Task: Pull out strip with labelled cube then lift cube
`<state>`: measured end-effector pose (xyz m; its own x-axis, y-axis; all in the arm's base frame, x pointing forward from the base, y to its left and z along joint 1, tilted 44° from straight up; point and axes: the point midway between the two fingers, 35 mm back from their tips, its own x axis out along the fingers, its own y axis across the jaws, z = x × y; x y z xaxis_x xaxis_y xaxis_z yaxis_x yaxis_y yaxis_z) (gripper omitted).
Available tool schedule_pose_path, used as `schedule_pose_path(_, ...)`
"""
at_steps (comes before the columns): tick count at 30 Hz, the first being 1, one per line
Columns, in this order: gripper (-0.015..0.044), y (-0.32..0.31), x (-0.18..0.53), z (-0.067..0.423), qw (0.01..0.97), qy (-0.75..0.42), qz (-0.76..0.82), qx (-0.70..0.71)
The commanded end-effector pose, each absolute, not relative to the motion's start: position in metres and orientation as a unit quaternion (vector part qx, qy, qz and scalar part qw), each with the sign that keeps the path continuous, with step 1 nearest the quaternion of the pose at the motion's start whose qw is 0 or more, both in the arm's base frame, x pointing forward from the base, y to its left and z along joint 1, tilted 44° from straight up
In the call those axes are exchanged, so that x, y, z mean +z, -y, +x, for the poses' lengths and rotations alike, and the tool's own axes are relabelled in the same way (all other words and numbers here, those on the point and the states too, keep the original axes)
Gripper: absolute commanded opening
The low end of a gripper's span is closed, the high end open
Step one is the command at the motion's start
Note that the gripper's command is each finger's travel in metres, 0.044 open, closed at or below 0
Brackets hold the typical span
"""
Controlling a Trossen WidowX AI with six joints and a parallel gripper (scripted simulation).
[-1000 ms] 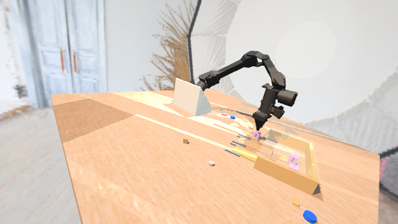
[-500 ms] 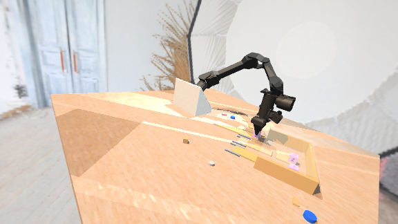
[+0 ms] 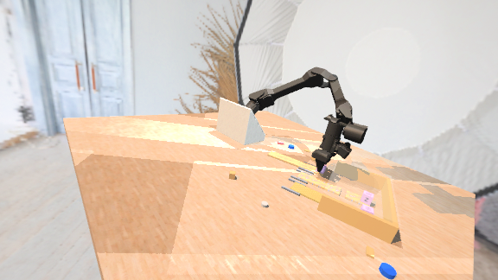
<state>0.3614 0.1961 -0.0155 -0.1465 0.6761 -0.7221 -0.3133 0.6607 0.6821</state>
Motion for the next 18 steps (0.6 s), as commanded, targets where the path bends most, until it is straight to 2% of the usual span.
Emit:
schedule_pose_path(1, 0.0171, -0.196, -0.015, 0.362, 0.639, -0.65, 0.139, 0.388)
schedule_pose_path(3, 0.0119, -0.196, -0.015, 0.362, 0.639, -0.65, 0.139, 0.388)
schedule_pose_path(9, 0.0079, -0.196, -0.015, 0.362, 0.639, -0.65, 0.139, 0.388)
schedule_pose_path(12, 0.0, -0.195, -0.015, 0.361, 0.638, -0.65, 0.139, 0.388)
schedule_pose_path(18, 0.0, -0.175, -0.006, 0.344, 0.638, -0.651, 0.14, 0.387)
